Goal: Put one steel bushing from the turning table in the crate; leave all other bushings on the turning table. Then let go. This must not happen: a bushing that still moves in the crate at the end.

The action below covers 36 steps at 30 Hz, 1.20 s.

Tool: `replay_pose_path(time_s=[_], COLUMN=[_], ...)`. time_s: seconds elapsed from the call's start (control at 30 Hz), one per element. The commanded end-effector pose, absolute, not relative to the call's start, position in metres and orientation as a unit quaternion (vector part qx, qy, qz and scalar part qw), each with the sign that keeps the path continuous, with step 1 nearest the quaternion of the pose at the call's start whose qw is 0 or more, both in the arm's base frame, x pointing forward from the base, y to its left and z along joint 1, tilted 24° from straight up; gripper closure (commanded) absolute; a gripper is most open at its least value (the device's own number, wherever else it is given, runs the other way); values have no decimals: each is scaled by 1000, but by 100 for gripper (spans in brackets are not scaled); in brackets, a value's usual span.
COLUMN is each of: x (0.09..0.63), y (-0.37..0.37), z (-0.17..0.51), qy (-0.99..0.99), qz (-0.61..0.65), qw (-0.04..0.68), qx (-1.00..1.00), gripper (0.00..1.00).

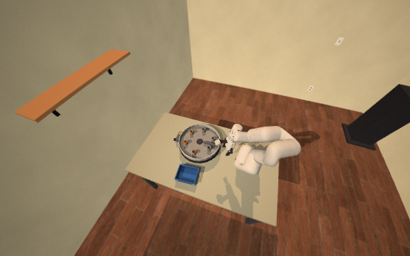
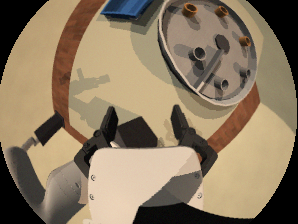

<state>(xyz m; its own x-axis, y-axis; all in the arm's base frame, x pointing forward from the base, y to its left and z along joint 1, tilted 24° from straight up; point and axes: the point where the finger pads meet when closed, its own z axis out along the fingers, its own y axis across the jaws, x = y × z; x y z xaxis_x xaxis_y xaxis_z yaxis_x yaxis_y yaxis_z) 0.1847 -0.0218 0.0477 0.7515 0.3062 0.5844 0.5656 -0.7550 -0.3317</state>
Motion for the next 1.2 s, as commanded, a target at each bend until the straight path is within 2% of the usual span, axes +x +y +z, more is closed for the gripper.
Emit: replay_pose_path(time_s=[0.0,0.63,0.8,1.13,1.17], x=[185,187,213,243,262], y=[-23,-28,-64,-83,-89], z=[48,48,51,57,61], qy=[-242,-245,-274,-302,-318], qz=[-257,-251,-211,-187,-177], qw=[252,249,225,200,185], qx=[-901,-903,-911,-913,-913], gripper=[0,0,0,0,0])
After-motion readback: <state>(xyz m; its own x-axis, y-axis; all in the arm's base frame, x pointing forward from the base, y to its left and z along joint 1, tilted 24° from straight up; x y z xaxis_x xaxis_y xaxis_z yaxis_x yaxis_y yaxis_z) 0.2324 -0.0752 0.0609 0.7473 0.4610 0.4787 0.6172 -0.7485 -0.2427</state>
